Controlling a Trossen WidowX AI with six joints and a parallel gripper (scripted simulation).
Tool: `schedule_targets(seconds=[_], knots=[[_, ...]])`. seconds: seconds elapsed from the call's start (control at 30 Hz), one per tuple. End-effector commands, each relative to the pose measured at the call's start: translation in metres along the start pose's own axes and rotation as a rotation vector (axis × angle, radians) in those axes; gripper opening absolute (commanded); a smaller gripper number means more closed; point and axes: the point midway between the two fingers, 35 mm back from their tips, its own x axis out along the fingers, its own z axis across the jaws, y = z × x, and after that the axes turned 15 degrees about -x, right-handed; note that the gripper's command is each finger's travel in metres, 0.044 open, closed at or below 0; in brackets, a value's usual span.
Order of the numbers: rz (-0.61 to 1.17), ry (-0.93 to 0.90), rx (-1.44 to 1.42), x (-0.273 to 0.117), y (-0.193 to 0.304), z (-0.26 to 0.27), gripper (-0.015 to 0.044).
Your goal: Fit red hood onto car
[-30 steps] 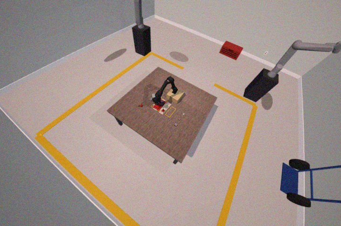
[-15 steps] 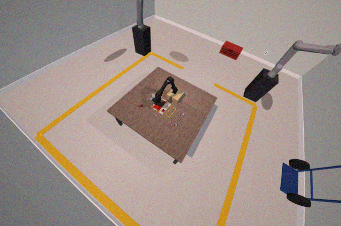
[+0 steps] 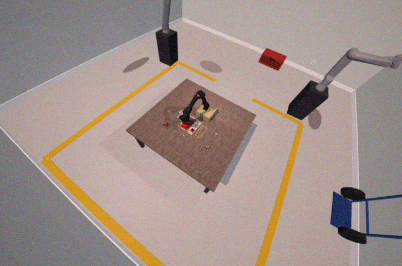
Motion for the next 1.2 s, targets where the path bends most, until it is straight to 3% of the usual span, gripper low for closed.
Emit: schedule_targets(seconds=[0.0,0.07,0.2,0.43,1.17], knots=[[0.0,0.0,0.0,0.0,0.0,0.0,0.0394],[0.0,0.0,0.0,0.0,0.0,0.0,0.044],[0.011,-0.002,0.0,-0.011,-0.002,-0.001,0.044],[0.068,-0.011,0.0,-0.071,-0.008,-0.001,0.044],[0.068,-0.011,0.0,-0.071,-0.008,-0.001,0.044]])
